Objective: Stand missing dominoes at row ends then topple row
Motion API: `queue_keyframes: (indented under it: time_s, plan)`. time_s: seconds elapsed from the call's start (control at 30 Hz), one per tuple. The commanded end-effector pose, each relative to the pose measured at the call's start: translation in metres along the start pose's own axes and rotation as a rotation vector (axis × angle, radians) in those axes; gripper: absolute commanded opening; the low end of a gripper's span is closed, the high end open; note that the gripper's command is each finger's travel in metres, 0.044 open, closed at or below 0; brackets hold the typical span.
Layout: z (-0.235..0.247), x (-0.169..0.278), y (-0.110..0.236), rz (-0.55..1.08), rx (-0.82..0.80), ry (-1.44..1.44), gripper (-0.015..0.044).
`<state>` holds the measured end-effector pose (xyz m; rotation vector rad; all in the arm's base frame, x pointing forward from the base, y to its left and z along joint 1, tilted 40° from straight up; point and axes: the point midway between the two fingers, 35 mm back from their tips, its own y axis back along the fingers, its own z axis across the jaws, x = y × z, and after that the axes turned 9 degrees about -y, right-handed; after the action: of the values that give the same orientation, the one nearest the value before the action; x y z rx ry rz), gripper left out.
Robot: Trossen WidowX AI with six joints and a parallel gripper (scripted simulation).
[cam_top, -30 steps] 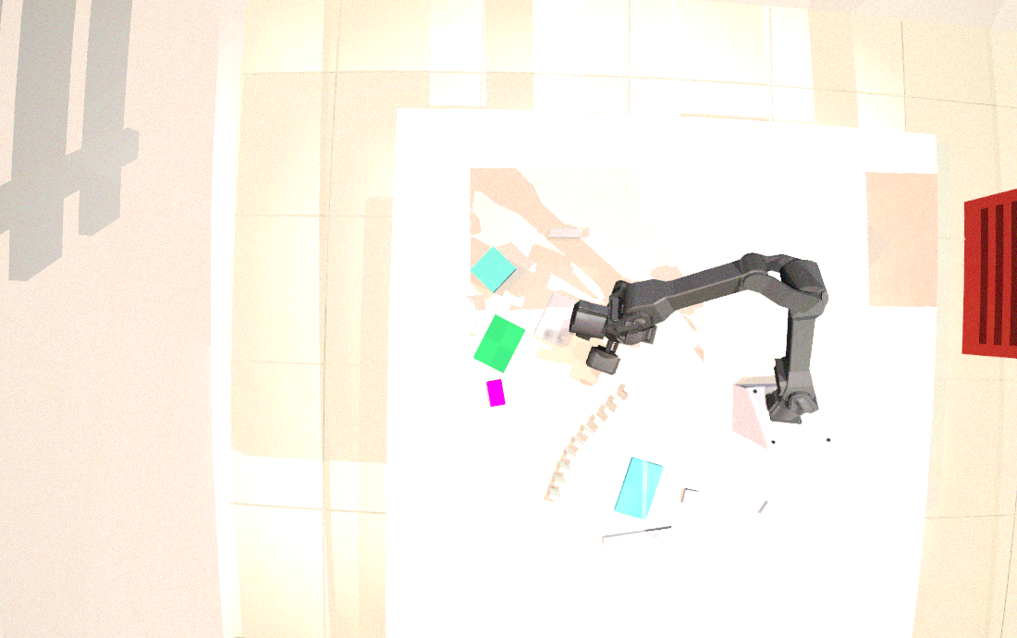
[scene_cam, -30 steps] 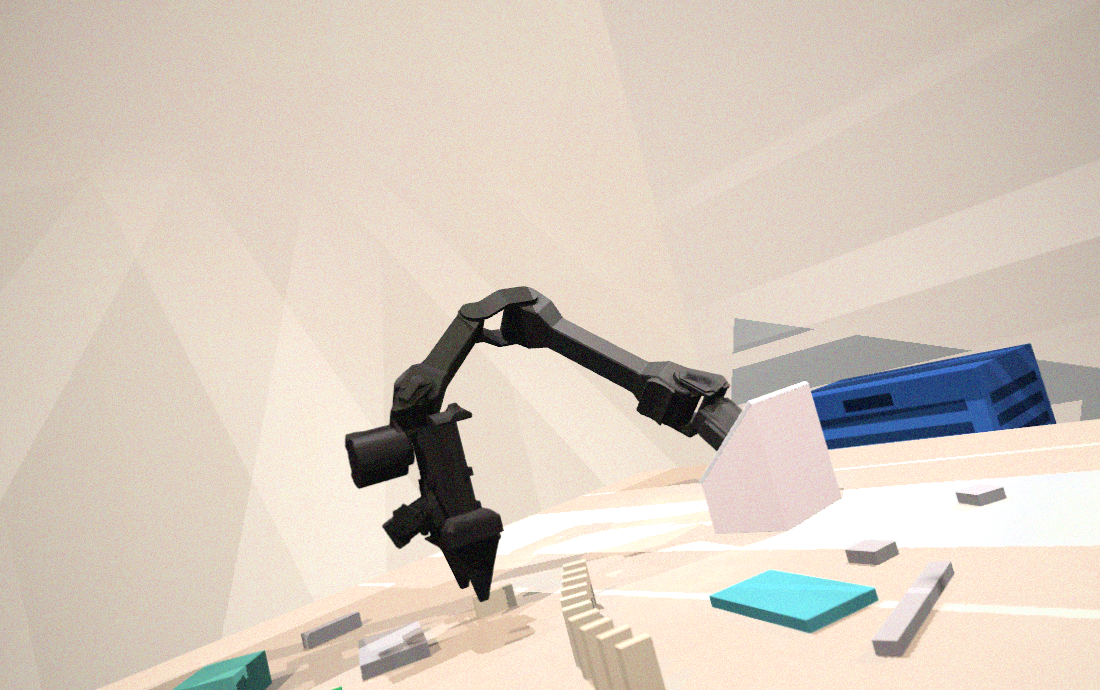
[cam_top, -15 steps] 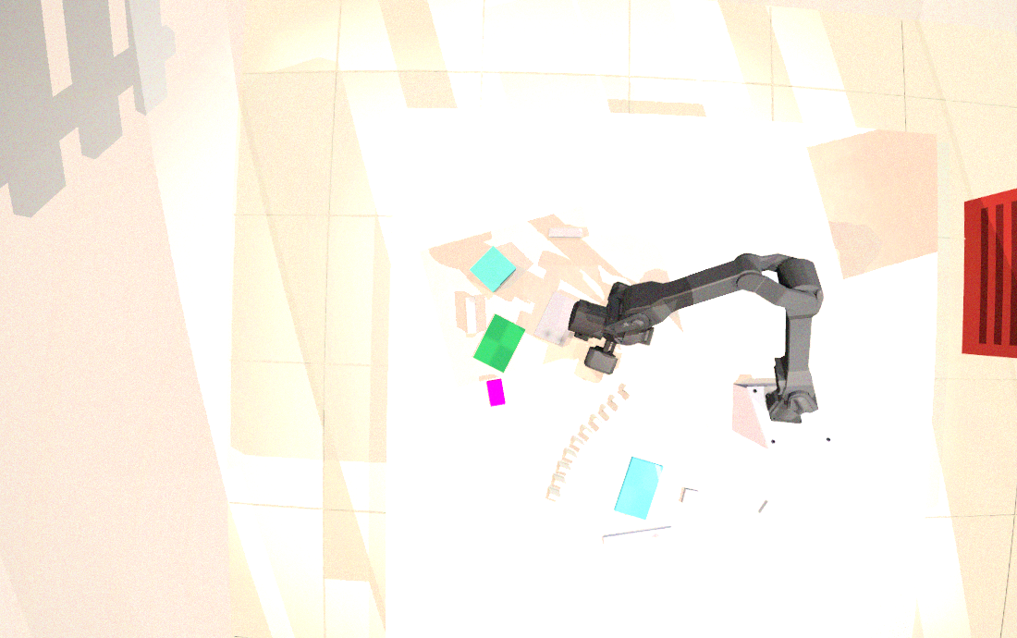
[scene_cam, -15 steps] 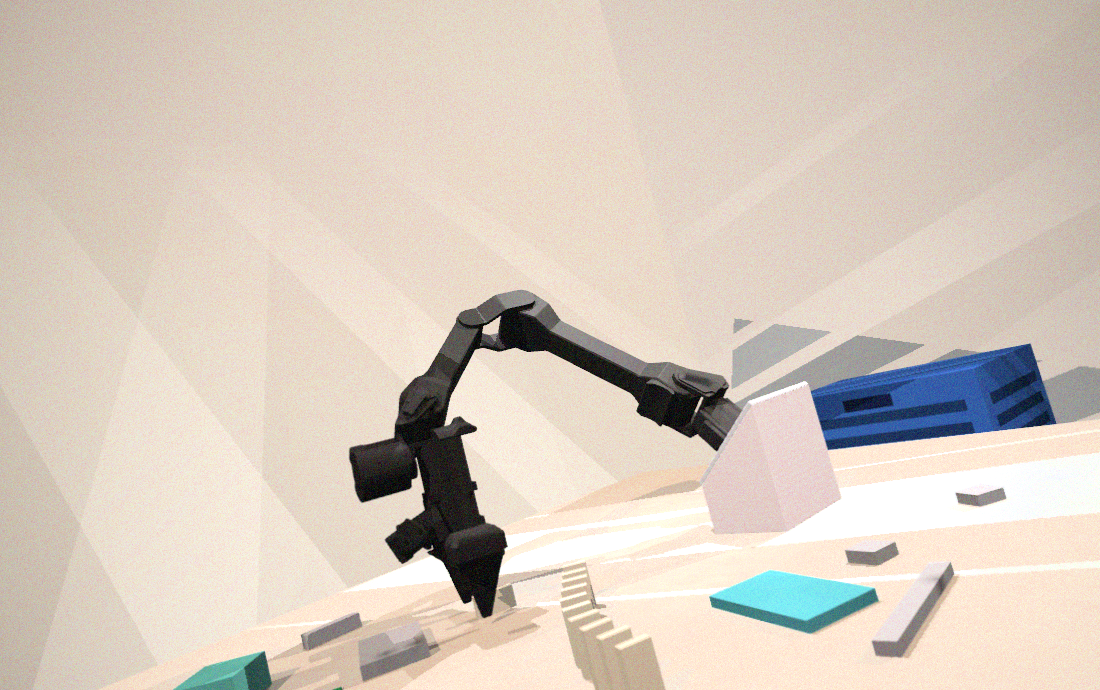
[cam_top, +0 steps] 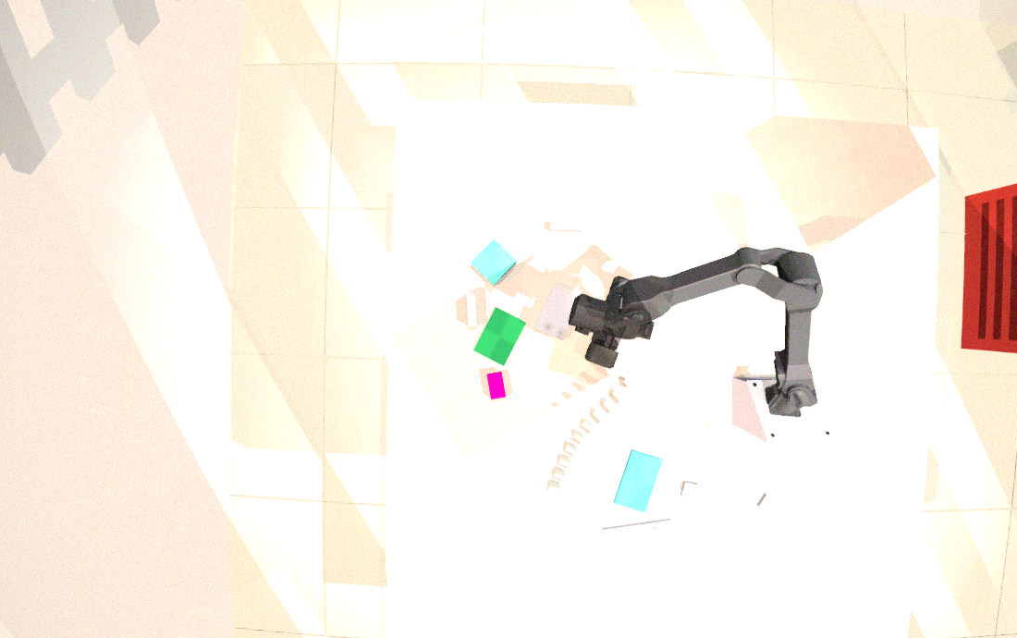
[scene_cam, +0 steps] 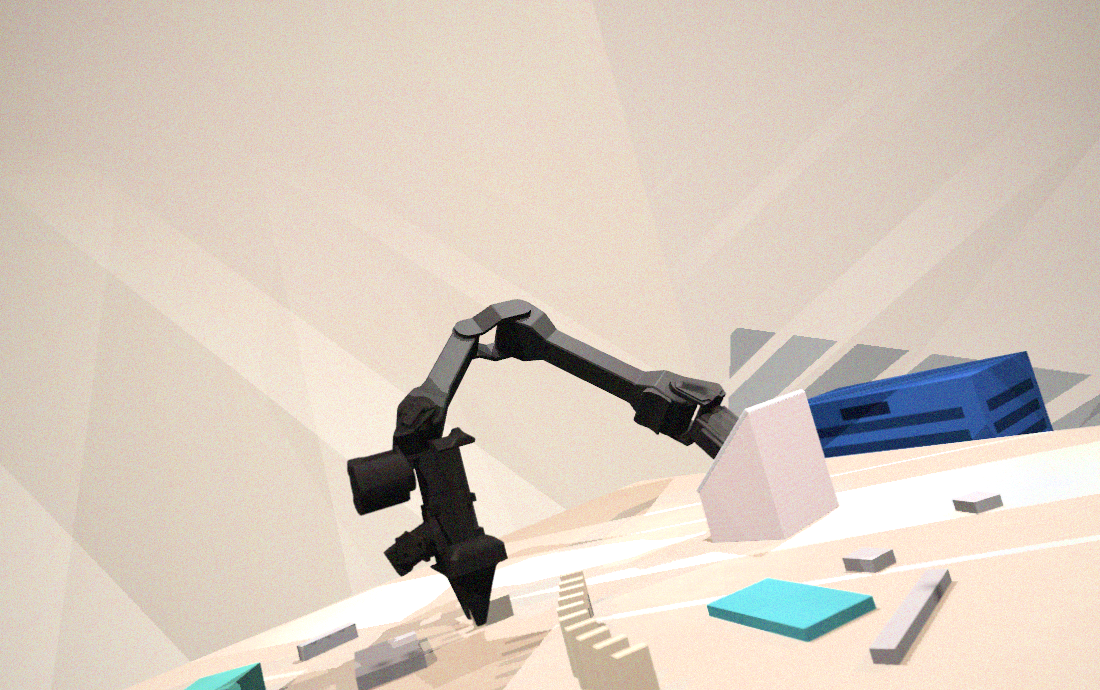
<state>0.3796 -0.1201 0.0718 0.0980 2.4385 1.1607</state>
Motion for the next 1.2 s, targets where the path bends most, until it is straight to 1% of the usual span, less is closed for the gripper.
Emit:
queue_keyframes:
  time_s: [0.0, 0.1, 0.33, 0.4, 0.73, 0.8, 0.9, 0.97, 1.17]
  plan:
    - [0.001, 0.002, -0.002, 0.005, -0.003, 0.006, 0.0099]
    - [0.001, 0.002, -0.002, 0.005, -0.003, 0.006, 0.0028]
    - [0.001, 0.002, 0.001, 0.005, -0.003, 0.006, 0.0028]
    - [0.002, 0.002, 0.018, 0.005, -0.004, 0.006, 0.0028]
    - [0.005, 0.003, 0.138, 0.010, -0.009, 0.007, 0.0028]
    - [0.005, 0.003, 0.151, 0.010, -0.010, 0.007, 0.0028]
    - [0.005, 0.003, 0.153, 0.010, -0.010, 0.007, 0.0028]
    - [-0.003, 0.003, 0.152, 0.011, -0.011, 0.047, 0.0028]
    - [-0.077, 0.012, 0.152, 0.010, -0.013, 0.414, 0.0028]
